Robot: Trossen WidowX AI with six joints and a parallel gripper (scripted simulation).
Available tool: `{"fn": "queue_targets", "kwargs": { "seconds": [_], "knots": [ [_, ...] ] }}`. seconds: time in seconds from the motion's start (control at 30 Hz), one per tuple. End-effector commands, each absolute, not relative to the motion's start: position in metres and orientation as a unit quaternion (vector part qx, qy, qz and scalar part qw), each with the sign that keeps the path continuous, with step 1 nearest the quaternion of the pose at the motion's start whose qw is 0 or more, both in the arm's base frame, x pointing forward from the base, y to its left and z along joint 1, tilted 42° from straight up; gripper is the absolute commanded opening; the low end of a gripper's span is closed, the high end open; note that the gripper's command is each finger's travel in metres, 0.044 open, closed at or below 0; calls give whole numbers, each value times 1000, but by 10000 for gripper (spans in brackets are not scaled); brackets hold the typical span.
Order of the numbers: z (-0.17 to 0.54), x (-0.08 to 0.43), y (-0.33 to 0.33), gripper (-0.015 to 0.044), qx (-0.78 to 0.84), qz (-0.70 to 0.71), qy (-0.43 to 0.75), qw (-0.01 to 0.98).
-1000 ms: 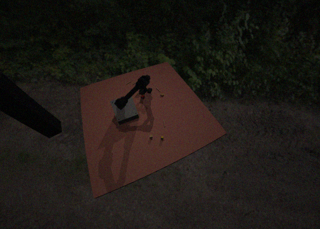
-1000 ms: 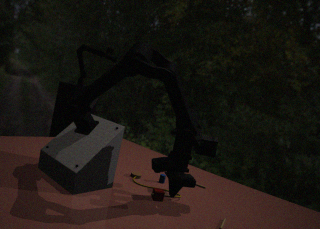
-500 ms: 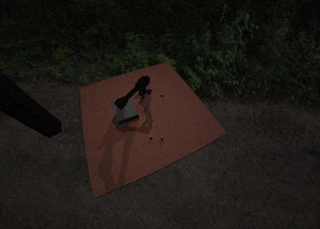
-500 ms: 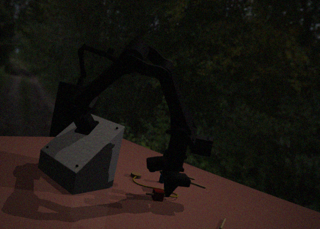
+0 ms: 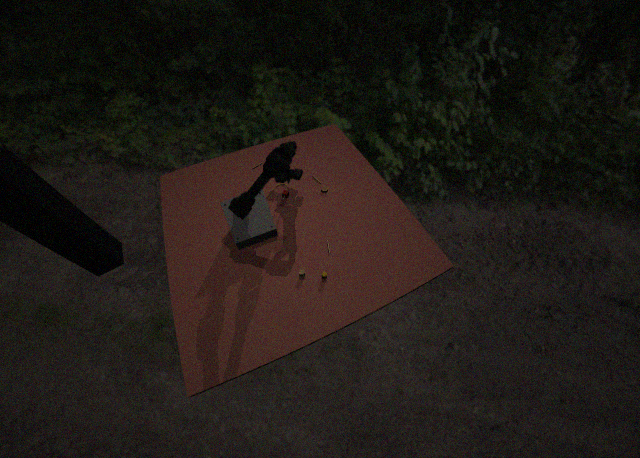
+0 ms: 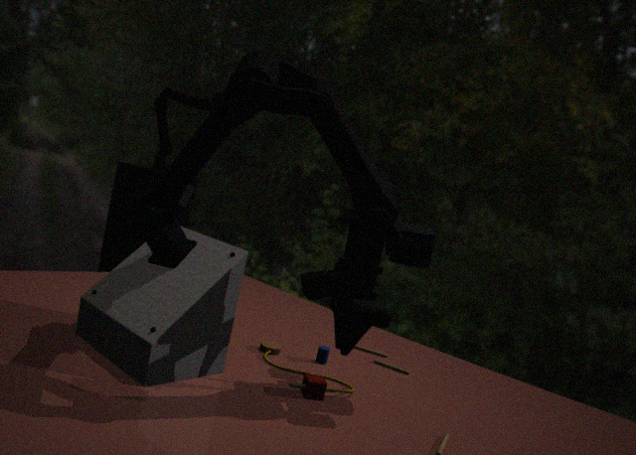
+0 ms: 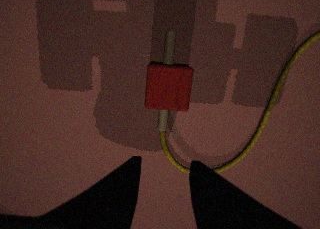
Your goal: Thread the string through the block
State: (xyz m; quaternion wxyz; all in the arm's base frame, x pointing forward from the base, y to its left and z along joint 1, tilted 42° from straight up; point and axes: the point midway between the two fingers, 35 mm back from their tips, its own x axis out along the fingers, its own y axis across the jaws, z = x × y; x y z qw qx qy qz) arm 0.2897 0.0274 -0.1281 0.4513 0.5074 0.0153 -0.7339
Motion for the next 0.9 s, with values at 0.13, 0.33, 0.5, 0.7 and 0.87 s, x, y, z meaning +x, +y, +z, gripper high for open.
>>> {"fn": "queue_targets", "kwargs": {
  "seconds": [0.13, 0.33, 0.5, 0.7, 0.87],
  "knots": [
    [-117, 291, 36, 123, 509, -736, 13, 447],
    [-113, 291, 35, 123, 453, -724, 103, 510],
    [-110, 284, 30, 123, 314, -678, 277, 604],
    [-106, 276, 23, 123, 123, -570, 463, 667],
    [-102, 269, 18, 123, -45, -441, 589, 675]
  ]
}}
